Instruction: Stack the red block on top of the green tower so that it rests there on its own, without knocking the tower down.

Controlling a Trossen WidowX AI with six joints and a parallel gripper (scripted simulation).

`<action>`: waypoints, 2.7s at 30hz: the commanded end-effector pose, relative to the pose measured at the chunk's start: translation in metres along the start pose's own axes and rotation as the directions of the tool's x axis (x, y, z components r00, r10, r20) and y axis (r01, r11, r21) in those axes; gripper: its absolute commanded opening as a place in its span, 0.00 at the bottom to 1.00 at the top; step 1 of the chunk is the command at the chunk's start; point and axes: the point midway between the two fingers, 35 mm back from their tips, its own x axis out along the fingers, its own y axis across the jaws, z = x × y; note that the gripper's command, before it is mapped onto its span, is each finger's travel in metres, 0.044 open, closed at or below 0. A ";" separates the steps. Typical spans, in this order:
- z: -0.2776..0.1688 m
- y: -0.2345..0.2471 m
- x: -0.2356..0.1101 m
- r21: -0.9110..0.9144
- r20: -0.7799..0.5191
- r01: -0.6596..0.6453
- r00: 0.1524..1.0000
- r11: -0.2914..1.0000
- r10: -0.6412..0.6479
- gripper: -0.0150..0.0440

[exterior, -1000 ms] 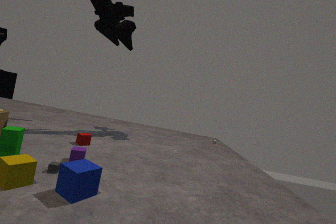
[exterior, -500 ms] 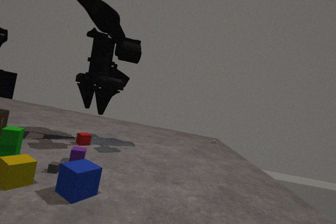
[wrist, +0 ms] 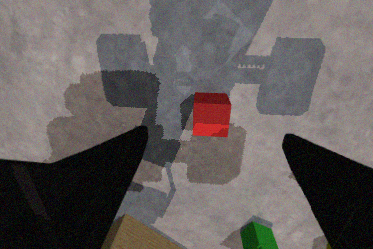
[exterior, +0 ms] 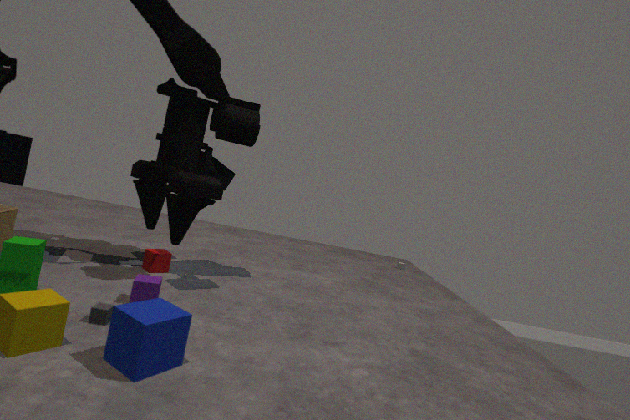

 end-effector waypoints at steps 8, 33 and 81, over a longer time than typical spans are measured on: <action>0.000 0.000 0.015 -0.006 0.003 0.005 1.000 1.000 -0.005 1.00; -0.001 0.001 0.044 -0.006 0.003 0.005 1.000 1.000 -0.005 1.00; -0.001 0.002 -0.058 -0.006 0.003 0.005 1.000 1.000 -0.005 0.25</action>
